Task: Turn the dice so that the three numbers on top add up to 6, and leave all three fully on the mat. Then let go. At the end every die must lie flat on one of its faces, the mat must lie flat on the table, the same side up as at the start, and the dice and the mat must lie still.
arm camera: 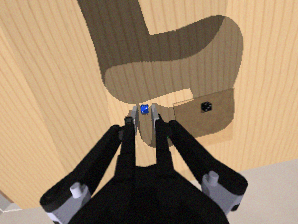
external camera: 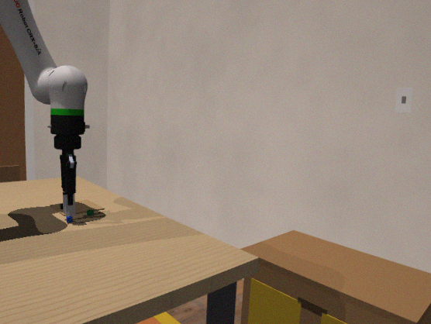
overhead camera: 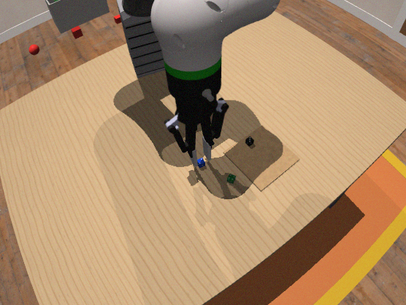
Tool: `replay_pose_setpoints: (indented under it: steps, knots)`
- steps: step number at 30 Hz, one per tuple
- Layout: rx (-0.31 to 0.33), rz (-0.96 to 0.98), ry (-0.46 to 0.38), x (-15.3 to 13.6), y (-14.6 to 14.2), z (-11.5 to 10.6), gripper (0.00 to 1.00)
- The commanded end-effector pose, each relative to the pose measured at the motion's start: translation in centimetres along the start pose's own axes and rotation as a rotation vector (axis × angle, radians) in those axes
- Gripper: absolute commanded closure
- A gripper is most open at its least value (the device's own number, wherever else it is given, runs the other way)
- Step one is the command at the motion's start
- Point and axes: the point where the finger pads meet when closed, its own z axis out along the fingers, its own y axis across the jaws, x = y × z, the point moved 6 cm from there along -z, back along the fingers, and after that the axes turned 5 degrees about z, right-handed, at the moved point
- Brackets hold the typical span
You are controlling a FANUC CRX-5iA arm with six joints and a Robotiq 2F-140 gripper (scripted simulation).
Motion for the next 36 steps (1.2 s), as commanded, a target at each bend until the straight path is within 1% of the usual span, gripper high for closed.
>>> replay_pose_setpoints:
  steps: [1, 11, 18, 29, 36]
  knots:
    - [0.000, 0.000, 0.000, 0.0, 0.0, 0.0, 0.81]
    - [0.000, 0.000, 0.000, 0.0, 0.0, 0.1, 0.81]
    - [0.000, 0.000, 0.000, 0.0, 0.0, 0.6, 0.81]
    - [0.000, 0.000, 0.000, 0.0, 0.0, 1.9, 0.81]
    - [0.000, 0.000, 0.000, 0.0, 0.0, 2.2, 0.81]
